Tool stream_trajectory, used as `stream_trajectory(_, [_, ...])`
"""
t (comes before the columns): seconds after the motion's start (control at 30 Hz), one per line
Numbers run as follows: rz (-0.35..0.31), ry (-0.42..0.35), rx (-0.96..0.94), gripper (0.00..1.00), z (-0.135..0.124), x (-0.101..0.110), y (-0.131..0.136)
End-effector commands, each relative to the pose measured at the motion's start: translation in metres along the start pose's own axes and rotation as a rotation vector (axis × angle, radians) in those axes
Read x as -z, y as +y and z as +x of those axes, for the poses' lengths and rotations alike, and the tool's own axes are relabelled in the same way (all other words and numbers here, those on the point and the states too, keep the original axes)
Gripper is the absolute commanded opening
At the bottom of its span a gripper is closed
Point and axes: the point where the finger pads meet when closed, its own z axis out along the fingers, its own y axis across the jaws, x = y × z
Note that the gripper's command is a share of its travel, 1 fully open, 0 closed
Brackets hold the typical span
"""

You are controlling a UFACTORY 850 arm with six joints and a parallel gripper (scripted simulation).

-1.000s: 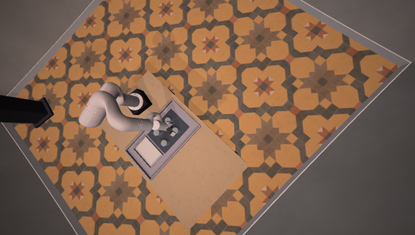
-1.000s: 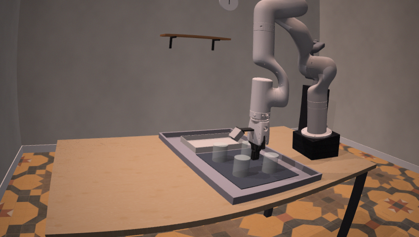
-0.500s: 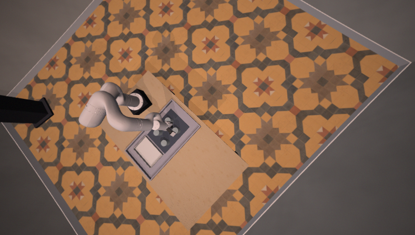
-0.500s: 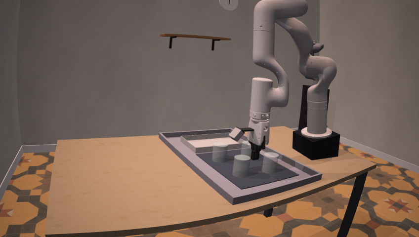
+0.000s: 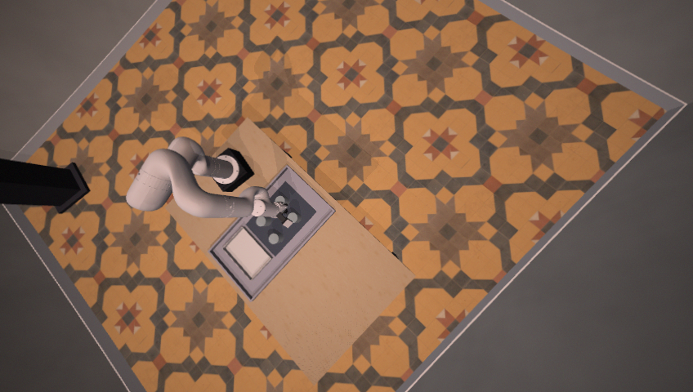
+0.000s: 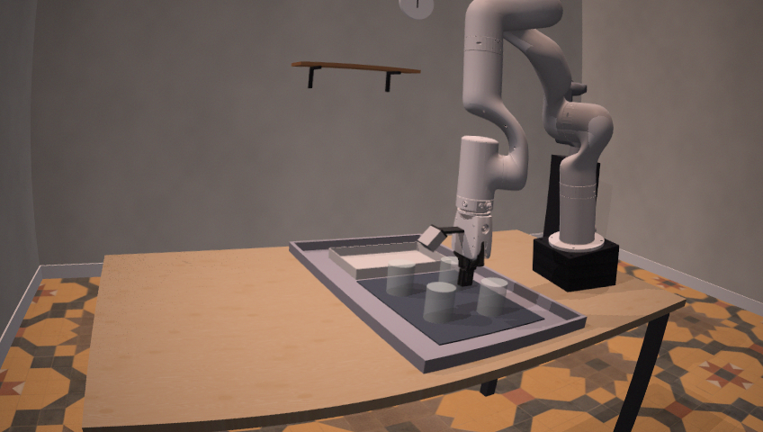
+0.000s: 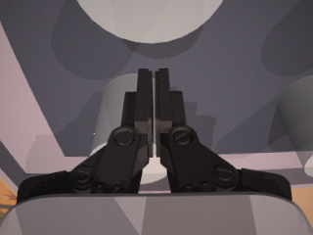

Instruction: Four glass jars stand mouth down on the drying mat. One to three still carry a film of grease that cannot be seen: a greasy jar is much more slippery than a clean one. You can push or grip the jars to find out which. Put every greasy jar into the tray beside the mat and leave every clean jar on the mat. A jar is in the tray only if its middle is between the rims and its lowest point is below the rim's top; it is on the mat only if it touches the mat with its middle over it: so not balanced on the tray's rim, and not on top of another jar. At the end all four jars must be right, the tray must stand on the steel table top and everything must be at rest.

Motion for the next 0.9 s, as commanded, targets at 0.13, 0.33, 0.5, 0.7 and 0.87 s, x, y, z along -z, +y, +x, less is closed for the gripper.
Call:
stream_trajectory(0.13, [0.005,-0.008,0.000,0.00,0.002,0.041,0.000])
stream_trajectory(0.33, [0.005,-0.008,0.000,0.00,0.001,0.064,0.016])
stream_trajectory(0.5, [0.005,-0.008,0.000,0.00,-0.003,0.064,0.057])
stream_trajectory(0.7, [0.005,-0.008,0.000,0.00,-0.006,0.064,0.089])
stream_trajectory(0.87, [0.005,-0.008,0.000,0.00,-0.009,0.064,0.130])
